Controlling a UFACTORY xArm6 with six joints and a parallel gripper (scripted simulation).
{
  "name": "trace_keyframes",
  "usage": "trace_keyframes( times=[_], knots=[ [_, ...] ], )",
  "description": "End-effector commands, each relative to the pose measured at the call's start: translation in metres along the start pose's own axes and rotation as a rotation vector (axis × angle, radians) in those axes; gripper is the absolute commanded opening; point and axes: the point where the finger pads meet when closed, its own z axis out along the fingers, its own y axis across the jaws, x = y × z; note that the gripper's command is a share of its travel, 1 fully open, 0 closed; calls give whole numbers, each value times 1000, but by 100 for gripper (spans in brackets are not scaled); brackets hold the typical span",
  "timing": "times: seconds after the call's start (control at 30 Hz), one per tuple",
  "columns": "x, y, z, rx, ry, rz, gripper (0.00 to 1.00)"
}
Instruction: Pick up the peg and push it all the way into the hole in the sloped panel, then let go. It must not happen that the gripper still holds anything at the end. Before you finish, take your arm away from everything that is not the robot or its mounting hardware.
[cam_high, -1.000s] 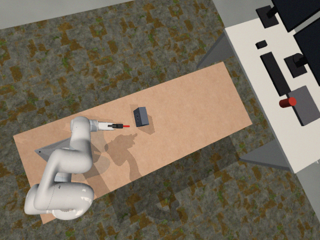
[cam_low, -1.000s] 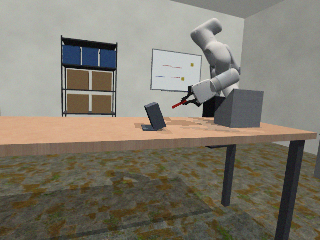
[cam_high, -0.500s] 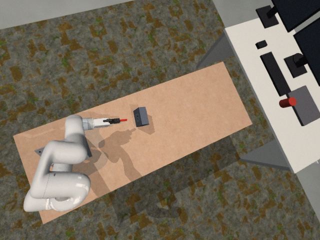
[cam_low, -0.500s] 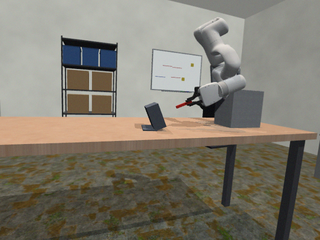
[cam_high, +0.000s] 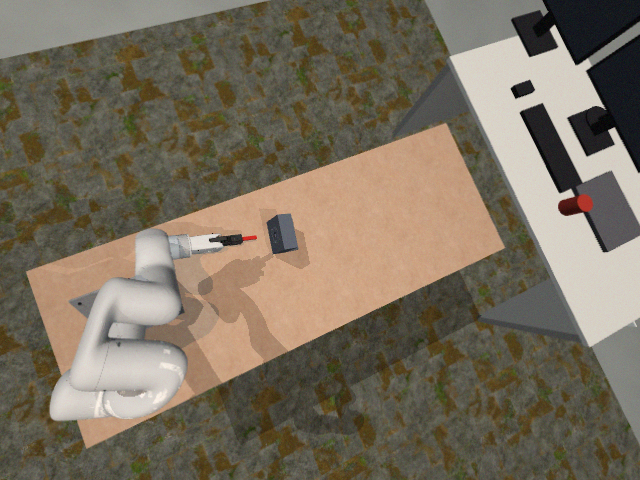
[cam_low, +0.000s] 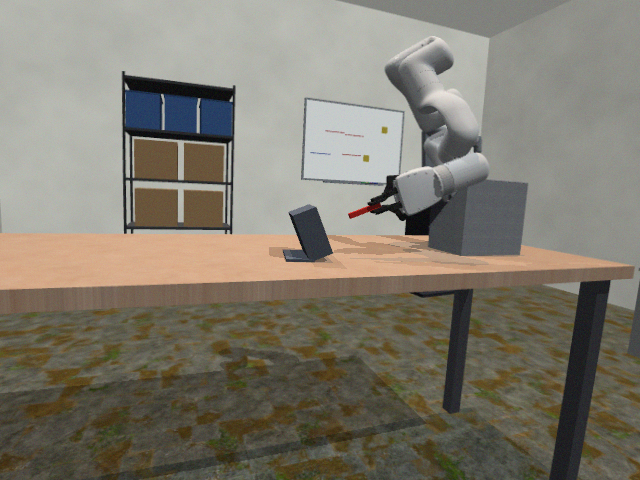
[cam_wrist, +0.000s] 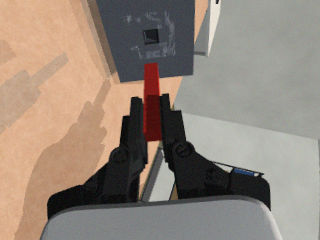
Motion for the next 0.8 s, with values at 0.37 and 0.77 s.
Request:
trace_keyframes(
  times=[0.37, 0.77],
  knots=[
    [0, 2, 33, -2, 0, 2, 0],
    [0, 1, 43, -2, 0, 2, 0]
  ],
)
